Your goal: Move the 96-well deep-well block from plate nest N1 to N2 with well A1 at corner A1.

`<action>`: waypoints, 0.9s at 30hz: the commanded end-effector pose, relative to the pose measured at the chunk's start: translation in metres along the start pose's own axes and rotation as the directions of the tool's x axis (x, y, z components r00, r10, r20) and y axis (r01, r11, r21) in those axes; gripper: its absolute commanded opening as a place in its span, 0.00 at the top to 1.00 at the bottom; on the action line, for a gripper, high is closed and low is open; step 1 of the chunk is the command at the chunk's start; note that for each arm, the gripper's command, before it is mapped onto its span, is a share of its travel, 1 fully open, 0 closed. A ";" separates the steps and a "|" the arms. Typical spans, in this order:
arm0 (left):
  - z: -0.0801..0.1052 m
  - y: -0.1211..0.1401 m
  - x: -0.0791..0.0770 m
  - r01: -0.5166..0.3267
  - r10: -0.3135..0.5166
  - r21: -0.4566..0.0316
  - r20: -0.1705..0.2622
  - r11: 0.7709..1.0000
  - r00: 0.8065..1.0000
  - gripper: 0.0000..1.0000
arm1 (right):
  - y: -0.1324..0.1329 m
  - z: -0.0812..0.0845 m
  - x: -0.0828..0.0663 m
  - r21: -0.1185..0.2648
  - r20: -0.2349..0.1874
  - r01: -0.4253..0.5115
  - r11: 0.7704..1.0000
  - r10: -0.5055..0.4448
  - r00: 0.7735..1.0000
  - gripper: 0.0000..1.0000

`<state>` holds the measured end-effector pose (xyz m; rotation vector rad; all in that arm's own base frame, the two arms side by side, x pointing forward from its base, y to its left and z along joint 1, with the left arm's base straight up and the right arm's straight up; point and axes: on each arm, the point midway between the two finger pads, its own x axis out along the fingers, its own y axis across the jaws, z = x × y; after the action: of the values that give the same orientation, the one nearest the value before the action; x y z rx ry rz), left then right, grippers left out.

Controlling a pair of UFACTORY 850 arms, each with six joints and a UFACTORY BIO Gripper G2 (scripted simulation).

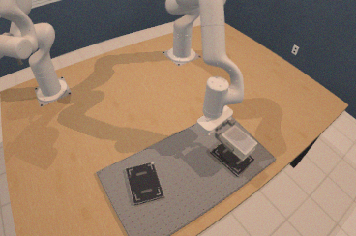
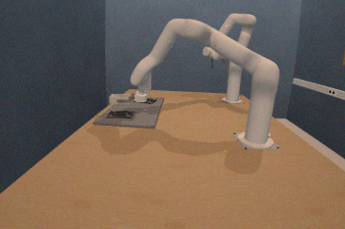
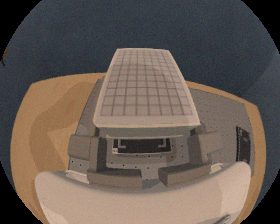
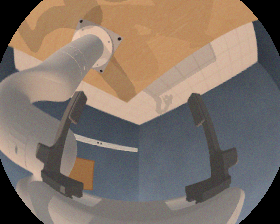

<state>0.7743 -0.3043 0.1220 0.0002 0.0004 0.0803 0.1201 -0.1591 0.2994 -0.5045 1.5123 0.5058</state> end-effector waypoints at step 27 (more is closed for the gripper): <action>0.002 -0.078 -0.030 0.371 -0.371 -0.001 0.003 0.929 0.929 1.00 | 0.000 0.000 0.000 0.000 0.000 0.001 1.000 -0.001 1.000 0.00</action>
<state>0.7534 -0.3719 0.1222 0.0000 0.0001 -0.2995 0.1201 -0.1591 0.2994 -0.5045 1.5123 0.5058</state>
